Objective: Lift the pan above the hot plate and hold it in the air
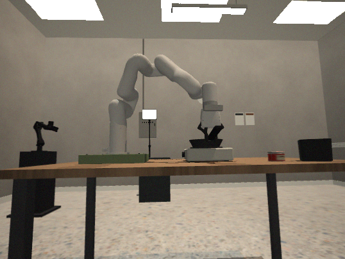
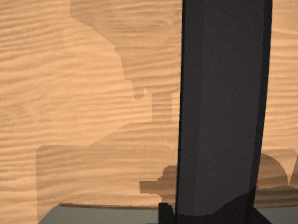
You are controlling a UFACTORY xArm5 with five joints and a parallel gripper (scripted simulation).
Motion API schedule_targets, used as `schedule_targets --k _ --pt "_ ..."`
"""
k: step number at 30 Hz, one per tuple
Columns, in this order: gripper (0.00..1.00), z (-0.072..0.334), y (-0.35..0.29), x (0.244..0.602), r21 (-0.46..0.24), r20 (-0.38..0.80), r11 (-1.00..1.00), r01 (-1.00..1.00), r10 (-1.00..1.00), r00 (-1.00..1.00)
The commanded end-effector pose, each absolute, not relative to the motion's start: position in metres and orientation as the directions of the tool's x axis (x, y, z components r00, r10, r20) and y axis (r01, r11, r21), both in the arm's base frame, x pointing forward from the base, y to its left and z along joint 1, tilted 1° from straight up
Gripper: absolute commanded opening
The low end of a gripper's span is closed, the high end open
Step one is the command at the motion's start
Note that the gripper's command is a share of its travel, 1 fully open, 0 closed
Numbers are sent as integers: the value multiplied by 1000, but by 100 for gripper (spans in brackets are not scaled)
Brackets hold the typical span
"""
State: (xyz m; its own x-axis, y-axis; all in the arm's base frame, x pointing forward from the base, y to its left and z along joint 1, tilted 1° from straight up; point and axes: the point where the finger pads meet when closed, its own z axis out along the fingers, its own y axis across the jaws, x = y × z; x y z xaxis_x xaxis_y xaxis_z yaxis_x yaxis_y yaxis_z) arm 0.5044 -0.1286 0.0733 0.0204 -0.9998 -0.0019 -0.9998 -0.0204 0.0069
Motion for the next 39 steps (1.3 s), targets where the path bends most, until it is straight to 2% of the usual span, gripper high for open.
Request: schedule_targets --k 1,39 --pt "0 75 -129 505 4 -1 -20 -1000 -1000 20" --pt "0 79 -129 505 4 -1 -20 -1000 -1000 20"
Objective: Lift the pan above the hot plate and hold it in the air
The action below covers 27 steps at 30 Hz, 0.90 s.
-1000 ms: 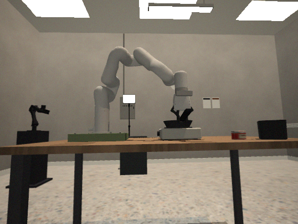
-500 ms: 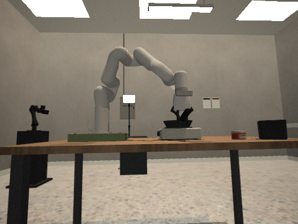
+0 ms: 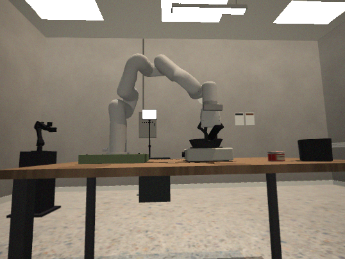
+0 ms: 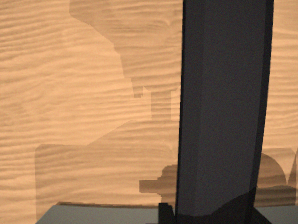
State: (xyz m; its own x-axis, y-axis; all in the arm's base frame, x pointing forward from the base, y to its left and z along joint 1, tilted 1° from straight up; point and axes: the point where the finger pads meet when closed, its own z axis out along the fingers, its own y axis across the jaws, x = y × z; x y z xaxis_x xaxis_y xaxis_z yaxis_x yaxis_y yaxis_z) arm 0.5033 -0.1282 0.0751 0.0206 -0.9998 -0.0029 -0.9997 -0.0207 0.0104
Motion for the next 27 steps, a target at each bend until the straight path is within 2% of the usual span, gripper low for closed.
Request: schedule_targets --k 1,27 --pt "0 79 -129 505 4 -1 -20 -1000 -1000 20" --pt "0 95 -129 505 4 -1 -20 -1000 -1000 20"
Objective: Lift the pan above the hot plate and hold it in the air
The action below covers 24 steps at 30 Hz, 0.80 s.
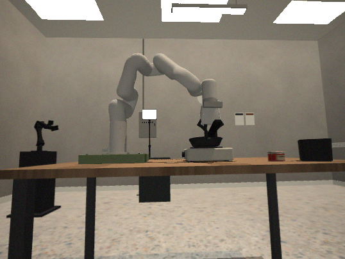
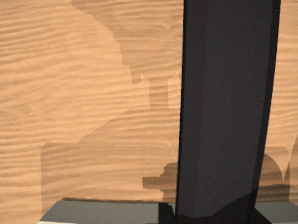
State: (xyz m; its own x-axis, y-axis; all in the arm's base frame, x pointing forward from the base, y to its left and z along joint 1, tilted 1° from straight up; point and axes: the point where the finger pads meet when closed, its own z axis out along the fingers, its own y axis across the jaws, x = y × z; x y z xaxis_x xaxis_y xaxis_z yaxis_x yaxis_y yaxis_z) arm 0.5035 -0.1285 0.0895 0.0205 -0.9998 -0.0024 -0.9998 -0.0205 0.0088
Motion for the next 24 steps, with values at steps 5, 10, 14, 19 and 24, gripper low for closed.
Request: schedule_targets --k 5,10,14,19,24 --pt "0 100 -129 505 4 -1 -20 -1000 -1000 20" --pt "0 103 -129 505 4 -1 -20 -1000 -1000 20" --pt "0 109 -129 504 3 -1 -20 -1000 -1000 20" --pt "0 116 -129 504 3 -1 -20 -1000 -1000 20" --pt "0 123 -129 504 3 -1 -20 -1000 -1000 20"
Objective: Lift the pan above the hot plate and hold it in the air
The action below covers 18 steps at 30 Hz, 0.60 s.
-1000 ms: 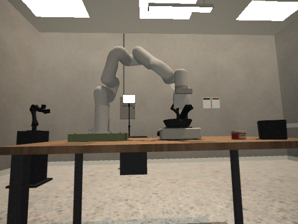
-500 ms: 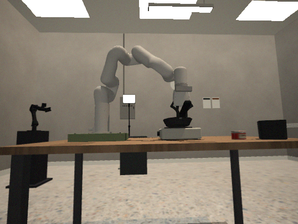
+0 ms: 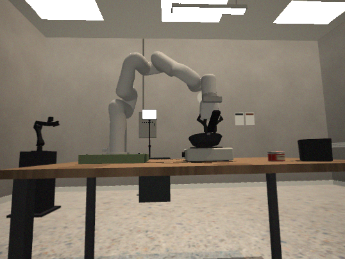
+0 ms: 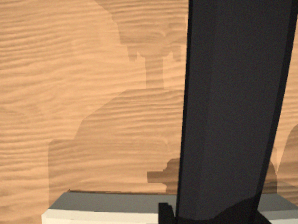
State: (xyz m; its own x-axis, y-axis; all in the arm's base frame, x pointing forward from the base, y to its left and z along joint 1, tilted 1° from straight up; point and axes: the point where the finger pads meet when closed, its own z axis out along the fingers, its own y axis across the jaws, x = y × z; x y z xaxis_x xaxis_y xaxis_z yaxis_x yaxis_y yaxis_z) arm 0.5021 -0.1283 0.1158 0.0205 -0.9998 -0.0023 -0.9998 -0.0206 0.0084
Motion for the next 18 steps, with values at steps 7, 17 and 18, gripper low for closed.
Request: schedule_targets --k 7,17,18 --pt "0 130 -129 504 3 -1 -20 -1000 -1000 20" --pt "0 147 -129 504 3 -1 -20 -1000 -1000 20" --pt "0 149 -129 504 3 -1 -20 -1000 -1000 20"
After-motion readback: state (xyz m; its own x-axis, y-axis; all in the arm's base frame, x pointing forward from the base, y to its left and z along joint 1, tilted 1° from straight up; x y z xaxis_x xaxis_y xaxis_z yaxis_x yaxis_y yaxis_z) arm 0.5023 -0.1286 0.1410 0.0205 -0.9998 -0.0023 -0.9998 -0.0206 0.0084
